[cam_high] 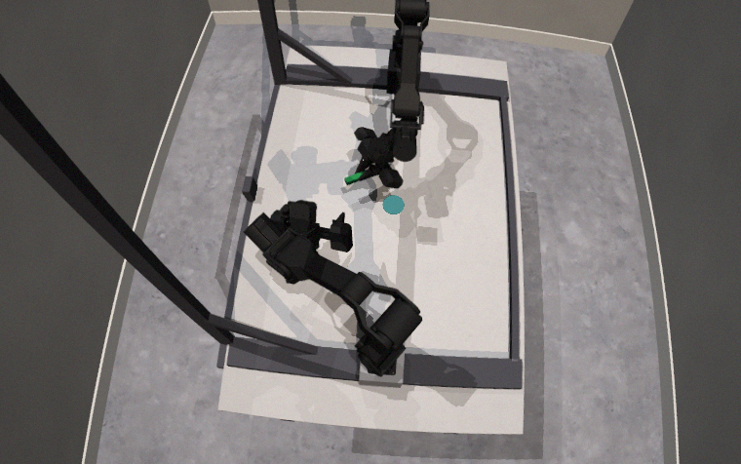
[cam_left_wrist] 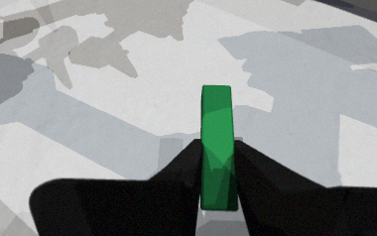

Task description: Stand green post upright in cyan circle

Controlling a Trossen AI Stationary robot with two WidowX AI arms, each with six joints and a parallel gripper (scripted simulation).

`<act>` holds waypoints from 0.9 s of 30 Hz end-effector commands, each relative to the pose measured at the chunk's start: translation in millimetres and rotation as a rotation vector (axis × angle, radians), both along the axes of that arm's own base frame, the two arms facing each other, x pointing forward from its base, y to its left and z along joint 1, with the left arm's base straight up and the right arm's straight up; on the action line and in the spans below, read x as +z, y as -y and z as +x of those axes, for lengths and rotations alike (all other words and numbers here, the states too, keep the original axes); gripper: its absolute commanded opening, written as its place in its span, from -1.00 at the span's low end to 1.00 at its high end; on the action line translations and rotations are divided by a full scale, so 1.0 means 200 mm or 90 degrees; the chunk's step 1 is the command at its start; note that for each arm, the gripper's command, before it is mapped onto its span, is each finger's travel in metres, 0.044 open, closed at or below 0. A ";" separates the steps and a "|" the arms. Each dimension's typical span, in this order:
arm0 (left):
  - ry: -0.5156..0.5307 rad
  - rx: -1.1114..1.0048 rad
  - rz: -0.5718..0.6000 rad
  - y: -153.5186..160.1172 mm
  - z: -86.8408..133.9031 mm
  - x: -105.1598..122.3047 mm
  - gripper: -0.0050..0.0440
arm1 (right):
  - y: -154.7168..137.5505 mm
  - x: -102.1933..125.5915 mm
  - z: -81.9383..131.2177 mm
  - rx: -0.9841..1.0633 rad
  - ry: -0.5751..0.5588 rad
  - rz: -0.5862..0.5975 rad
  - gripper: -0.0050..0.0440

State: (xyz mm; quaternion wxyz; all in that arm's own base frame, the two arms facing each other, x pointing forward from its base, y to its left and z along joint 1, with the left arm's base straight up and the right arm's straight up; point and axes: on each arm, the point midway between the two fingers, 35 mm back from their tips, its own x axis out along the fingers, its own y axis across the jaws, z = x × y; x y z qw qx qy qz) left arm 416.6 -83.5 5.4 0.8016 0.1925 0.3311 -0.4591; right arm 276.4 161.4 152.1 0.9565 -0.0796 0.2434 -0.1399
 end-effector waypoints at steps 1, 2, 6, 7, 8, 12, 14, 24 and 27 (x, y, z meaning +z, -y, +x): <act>0.035 -0.008 0.010 0.00 0.04 0.22 -0.64 | -0.01 0.11 0.02 -0.014 0.041 0.026 0.84; 0.035 -0.013 0.021 0.00 0.04 0.24 -0.64 | 0.00 0.13 0.02 -0.020 0.046 0.029 0.84; 0.031 -0.025 0.046 -0.01 0.05 0.24 -0.64 | 0.00 0.13 0.02 -0.028 0.051 0.032 0.84; 0.026 -0.035 0.067 -0.02 0.05 0.22 -0.64 | 0.01 0.15 0.02 -0.032 0.054 0.035 0.84; 0.022 -0.048 0.094 -0.02 0.05 0.21 -0.64 | 0.02 0.16 0.02 -0.038 0.058 0.039 0.84; 0.018 -0.108 0.216 -0.06 0.07 0.19 -0.64 | 0.04 0.18 0.01 -0.057 0.065 0.054 0.84; 0.018 -0.140 0.283 -0.07 0.09 0.19 -0.64 | 0.05 0.19 0.00 -0.067 0.066 0.063 0.84; 0.018 -0.285 0.579 -0.15 0.13 0.14 -0.64 | 0.10 0.22 -0.04 -0.101 0.058 0.103 0.84; 0.019 -0.342 0.699 -0.17 0.15 0.12 -0.64 | 0.12 0.23 -0.06 -0.115 0.056 0.121 0.84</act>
